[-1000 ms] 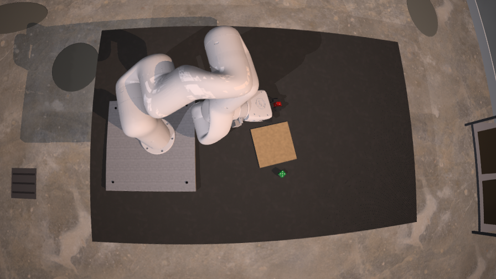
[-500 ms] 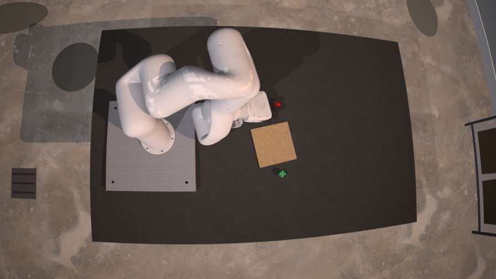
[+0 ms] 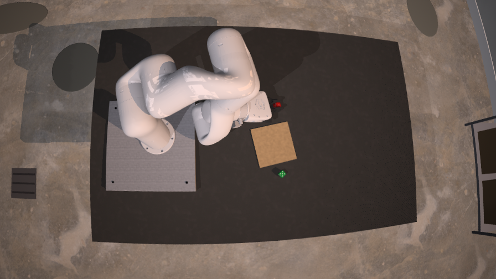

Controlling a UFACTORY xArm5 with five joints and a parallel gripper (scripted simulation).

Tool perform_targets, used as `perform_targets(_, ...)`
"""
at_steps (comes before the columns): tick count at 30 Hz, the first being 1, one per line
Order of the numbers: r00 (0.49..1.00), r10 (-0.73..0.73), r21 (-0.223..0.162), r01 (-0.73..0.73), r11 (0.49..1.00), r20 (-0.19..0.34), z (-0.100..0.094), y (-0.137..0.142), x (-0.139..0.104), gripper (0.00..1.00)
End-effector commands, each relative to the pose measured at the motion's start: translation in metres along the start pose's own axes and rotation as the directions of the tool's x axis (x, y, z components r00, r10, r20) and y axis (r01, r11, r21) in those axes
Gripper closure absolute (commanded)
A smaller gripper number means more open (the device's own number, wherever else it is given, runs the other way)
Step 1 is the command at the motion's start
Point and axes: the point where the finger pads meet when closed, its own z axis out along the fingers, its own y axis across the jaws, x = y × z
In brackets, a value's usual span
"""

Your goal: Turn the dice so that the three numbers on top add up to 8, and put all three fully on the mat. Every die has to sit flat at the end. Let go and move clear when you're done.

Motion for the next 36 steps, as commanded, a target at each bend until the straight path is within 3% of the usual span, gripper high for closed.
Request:
perform_targets(1, 1.0, 0.0, 0.0, 0.0, 1.0, 0.002, 0.0, 0.0, -0.0008, 0.85)
perform_targets(36, 1.0, 0.0, -0.001, 0.0, 1.0, 0.002, 0.004, 0.0001, 0.0067, 0.85)
